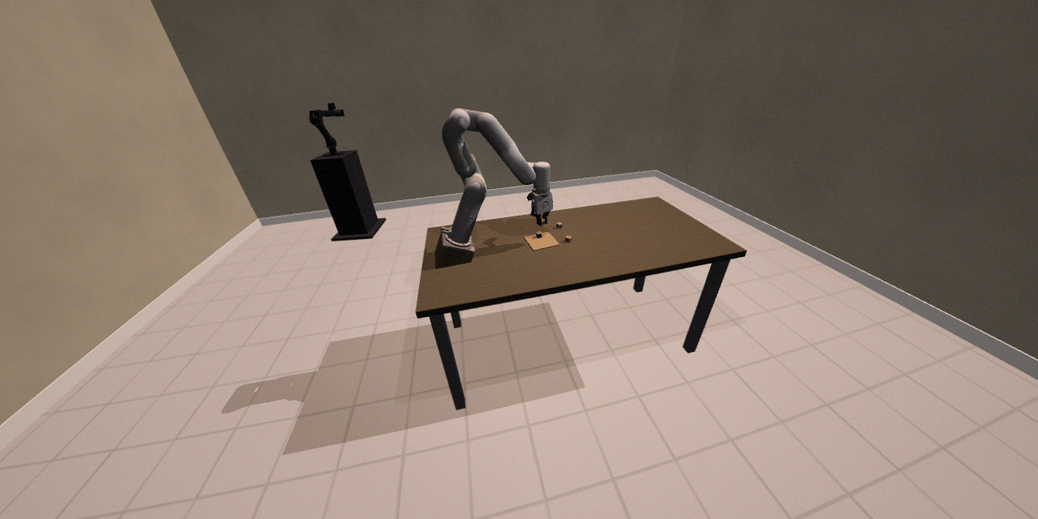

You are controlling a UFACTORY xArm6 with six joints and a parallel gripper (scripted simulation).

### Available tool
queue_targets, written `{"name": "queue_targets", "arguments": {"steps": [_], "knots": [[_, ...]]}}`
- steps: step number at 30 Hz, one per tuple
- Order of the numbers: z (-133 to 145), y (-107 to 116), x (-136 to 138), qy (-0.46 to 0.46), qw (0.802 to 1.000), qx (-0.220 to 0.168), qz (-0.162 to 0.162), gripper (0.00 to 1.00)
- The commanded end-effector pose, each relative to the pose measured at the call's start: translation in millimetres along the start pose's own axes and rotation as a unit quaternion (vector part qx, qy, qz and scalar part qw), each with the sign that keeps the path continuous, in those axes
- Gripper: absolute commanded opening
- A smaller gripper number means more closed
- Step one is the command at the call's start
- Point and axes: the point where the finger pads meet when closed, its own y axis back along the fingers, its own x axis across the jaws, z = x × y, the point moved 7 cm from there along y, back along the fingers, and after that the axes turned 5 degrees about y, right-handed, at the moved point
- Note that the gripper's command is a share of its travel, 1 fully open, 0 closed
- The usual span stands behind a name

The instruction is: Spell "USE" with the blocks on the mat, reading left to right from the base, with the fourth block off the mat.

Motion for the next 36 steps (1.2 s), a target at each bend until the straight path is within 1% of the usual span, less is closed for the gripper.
{"name": "queue_targets", "arguments": {"steps": [1, 7, 9, 28, 32, 36], "knots": [[-3, 1, 2, -0.069, 0.998, -0.008, -0.002, 0.21], [-6, 1, 3, -0.146, 0.989, -0.008, -0.001, 0.21], [-7, 1, 3, -0.159, 0.987, -0.008, -0.001, 0.21], [-7, 0, 3, -0.161, 0.987, -0.008, -0.001, 0.21], [-7, -7, 3, -0.161, 0.987, -0.008, -0.001, 0.21], [-7, -20, 3, -0.161, 0.987, -0.008, -0.001, 0.21]]}}
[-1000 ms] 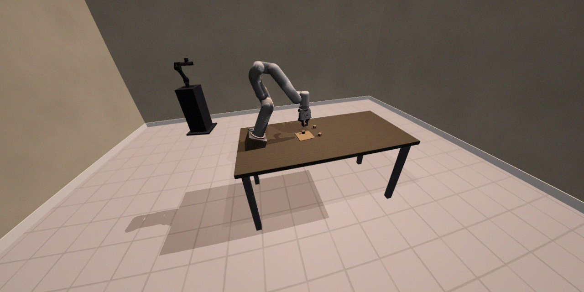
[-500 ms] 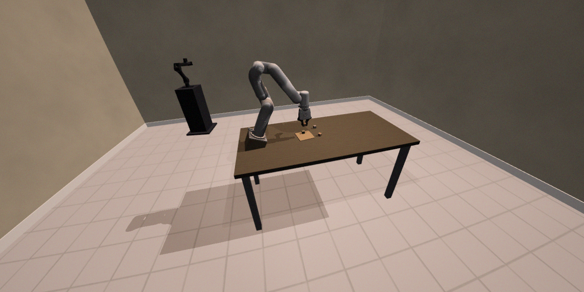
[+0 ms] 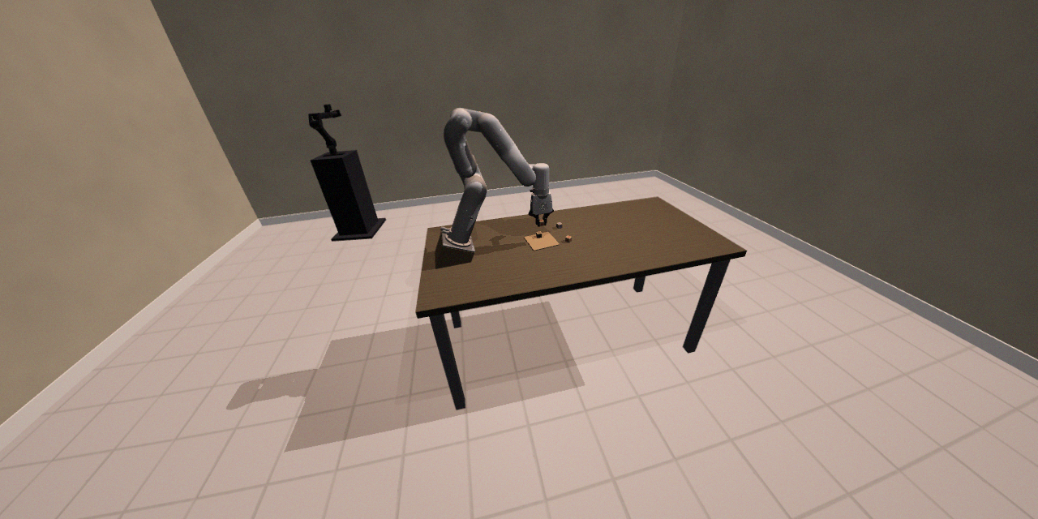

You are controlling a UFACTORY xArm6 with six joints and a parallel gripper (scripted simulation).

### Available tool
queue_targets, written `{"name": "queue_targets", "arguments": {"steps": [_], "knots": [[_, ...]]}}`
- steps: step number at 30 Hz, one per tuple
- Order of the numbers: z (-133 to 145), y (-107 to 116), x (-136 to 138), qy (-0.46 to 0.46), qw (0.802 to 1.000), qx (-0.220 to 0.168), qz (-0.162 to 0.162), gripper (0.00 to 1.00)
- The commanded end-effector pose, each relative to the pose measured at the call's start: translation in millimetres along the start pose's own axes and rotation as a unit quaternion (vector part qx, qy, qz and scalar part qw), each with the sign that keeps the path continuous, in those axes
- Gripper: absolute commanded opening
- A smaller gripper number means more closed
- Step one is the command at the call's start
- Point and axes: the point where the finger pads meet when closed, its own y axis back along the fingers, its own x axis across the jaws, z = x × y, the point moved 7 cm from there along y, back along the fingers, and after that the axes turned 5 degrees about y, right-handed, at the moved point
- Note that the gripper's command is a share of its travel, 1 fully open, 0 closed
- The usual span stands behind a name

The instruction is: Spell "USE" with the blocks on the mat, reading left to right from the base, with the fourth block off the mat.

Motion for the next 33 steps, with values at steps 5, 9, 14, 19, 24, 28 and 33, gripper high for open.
{"name": "queue_targets", "arguments": {"steps": [5, 9, 14, 19, 24, 28, 33], "knots": [[-1, -34, 1, 0.0, 1.0, 0.0, 0.001, 0.21], [-1, -44, 1, 0.0, 1.0, 0.0, 0.001, 0.21], [-1, -67, 2, 0.0, 1.0, 0.0, 0.001, 0.21], [-2, -81, 2, 0.0, 1.0, 0.0, 0.001, 0.21], [-2, -86, 2, 0.0, 1.0, 0.0, 0.001, 0.21], [-2, -86, 2, 0.0, 1.0, 0.0, 0.001, 0.21], [-2, -86, 2, 0.0, 1.0, 0.0, 0.001, 0.21]]}}
